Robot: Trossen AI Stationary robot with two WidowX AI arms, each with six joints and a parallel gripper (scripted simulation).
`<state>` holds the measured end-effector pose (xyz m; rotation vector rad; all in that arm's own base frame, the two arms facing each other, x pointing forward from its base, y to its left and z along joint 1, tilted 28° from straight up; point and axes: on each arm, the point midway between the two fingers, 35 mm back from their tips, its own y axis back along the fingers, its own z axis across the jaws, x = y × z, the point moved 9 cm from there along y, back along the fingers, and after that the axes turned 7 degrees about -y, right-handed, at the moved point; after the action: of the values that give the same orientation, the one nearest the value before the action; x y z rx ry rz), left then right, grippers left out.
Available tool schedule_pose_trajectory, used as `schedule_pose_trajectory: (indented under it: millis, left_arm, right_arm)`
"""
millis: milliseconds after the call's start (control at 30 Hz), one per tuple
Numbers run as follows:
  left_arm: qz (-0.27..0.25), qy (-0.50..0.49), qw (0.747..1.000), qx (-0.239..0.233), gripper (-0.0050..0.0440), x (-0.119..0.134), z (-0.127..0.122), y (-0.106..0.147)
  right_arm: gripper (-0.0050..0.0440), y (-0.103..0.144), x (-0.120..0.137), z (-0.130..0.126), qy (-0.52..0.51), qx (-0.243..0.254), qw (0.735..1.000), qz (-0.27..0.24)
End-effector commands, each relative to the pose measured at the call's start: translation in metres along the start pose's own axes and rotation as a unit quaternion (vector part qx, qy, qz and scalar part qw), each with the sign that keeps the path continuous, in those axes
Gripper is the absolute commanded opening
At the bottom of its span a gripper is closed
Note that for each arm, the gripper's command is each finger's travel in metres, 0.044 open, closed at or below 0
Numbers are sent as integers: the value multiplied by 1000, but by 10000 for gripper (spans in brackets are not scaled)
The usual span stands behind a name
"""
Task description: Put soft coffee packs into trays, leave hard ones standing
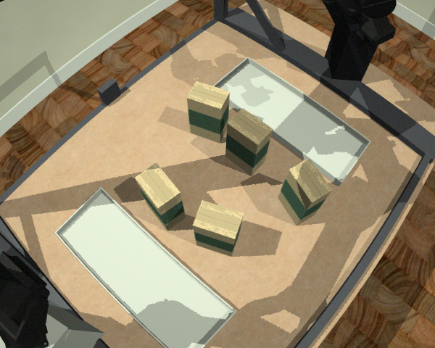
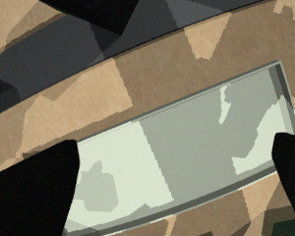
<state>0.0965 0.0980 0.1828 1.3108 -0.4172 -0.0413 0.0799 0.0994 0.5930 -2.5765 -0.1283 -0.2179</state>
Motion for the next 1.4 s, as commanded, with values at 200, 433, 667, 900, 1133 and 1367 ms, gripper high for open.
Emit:
schedule_pose_trajectory:
  millis: [200, 433, 667, 900, 1133, 1367]
  left_arm:
    - [2, -2, 1000, 5, 368, 1, 0, 2]
    - [2, -2, 1000, 5, 368, 1, 0, 2]
    - [2, -2, 1000, 5, 368, 1, 0, 2]
    - [2, -2, 1000, 5, 368, 1, 0, 2]
    - [2, -2, 1000, 5, 368, 1, 0, 2]
    - [2, -2, 1000, 5, 368, 1, 0, 2]
  right_arm:
    - [374, 8, 9, 0, -132, -4, 988, 75]
    - [374, 15, 20, 5, -231, 4, 963, 136]
    - [374, 24, 33, 11, -294, 16, 939, 177]
    - [374, 34, 41, 17, -383, 41, 892, 237]
    - [374, 44, 49, 22, -463, 76, 833, 294]
    - [374, 58, 57, 28, -521, 113, 776, 337]
